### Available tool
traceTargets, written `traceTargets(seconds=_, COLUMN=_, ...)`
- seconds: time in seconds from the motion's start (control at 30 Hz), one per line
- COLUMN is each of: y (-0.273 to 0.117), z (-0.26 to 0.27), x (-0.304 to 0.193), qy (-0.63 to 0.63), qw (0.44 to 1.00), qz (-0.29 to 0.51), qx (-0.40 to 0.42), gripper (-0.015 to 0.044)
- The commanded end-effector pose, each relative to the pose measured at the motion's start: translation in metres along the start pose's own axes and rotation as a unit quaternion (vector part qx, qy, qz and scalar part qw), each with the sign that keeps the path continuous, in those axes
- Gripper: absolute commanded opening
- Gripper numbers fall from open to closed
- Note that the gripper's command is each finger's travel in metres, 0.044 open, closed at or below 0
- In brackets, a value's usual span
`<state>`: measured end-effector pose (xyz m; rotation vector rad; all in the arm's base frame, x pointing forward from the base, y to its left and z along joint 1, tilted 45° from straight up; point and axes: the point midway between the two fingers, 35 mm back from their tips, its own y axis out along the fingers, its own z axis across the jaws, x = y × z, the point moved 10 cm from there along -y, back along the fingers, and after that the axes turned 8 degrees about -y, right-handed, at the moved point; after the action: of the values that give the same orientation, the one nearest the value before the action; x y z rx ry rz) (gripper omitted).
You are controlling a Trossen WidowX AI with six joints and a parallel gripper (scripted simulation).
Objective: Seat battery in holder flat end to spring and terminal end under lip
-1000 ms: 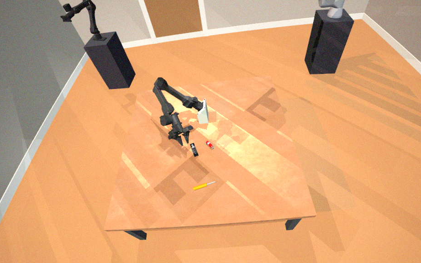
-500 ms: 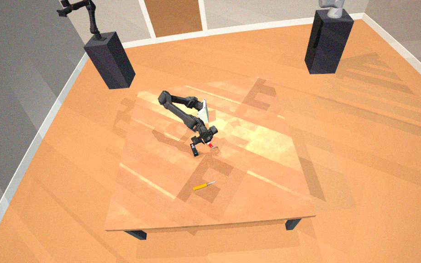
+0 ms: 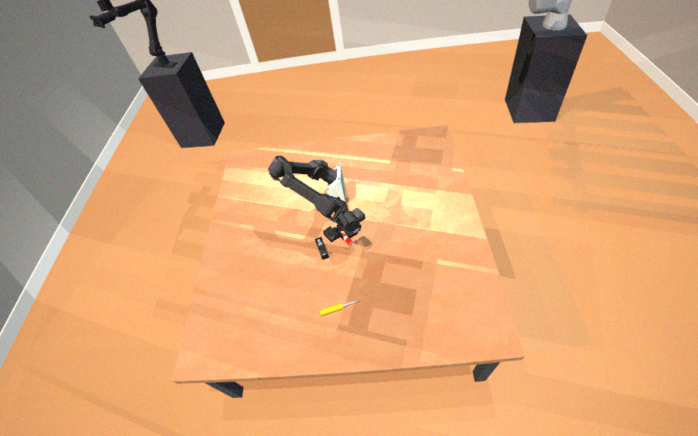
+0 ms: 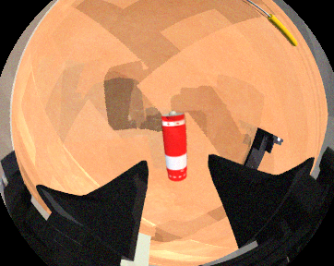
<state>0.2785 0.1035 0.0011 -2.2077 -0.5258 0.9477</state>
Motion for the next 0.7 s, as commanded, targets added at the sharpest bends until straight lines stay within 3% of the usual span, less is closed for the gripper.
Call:
traceTargets(seconds=0.0, y=0.007, z=0.001, x=0.000, qy=-0.003, qw=1.000, qz=0.003, qx=-0.002, gripper=0.0234)
traceTargets(seconds=0.67, y=0.040, z=0.001, x=-0.001, qy=-0.003, qw=1.000, qz=0.004, qx=-0.002, gripper=0.0234)
